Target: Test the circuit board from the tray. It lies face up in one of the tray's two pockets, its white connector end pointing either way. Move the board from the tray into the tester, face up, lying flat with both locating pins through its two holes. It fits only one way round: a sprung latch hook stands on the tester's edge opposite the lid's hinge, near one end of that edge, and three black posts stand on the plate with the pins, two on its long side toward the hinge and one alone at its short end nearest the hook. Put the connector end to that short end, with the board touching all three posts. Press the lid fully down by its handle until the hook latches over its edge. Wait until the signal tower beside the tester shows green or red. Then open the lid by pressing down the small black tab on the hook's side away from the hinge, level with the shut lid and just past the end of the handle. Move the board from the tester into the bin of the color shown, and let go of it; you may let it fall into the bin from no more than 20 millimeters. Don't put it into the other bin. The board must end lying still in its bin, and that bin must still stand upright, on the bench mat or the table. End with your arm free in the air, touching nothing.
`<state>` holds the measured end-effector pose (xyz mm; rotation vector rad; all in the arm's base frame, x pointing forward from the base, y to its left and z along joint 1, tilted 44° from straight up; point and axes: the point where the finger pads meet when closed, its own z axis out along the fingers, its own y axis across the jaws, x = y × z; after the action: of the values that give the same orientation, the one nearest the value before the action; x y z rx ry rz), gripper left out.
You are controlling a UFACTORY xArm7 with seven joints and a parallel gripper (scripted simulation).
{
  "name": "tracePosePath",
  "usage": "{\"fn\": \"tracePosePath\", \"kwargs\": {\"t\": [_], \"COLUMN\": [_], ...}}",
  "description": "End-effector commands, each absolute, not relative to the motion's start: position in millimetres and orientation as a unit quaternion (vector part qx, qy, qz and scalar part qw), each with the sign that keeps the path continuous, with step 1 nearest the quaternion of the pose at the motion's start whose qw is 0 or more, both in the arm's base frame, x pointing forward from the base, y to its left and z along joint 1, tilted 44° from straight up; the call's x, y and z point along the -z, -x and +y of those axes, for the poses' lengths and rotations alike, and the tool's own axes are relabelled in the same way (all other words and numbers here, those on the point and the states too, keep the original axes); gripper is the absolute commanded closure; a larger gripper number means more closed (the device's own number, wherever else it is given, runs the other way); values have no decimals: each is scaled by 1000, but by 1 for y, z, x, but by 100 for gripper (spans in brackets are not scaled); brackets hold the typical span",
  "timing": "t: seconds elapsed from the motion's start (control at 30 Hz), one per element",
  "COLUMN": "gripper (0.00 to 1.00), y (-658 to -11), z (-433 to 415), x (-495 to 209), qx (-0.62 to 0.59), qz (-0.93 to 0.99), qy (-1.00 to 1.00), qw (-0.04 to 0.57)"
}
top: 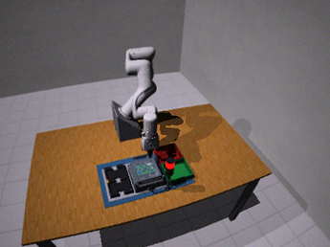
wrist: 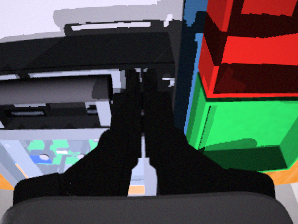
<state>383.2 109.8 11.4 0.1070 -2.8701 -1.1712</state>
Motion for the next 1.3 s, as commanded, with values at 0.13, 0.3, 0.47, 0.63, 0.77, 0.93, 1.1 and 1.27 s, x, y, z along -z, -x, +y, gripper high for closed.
{"fn": "tracePosePath", "kwargs": {"t": [0.13,0.3,0.47,0.63,0.77,0.93,1.1,1.27], "gripper": [100,100,100,100,100,100,100,100], "y": [-384,-384,-384,-384,-384,-385,-386,-388], "z": [110,110,110,111,111,107,90,72], "x": [-11,-11,-10,-10,-10,-13,-31,-50], "qx": [377,377,377,377,377,377,377,377], "qz": [-925,-925,-925,-925,-925,-925,-925,-925], "qy": [-34,-34,-34,-34,-34,-34,-34,-34], "qw": [19,19,19,19,19,19,19,19]}}
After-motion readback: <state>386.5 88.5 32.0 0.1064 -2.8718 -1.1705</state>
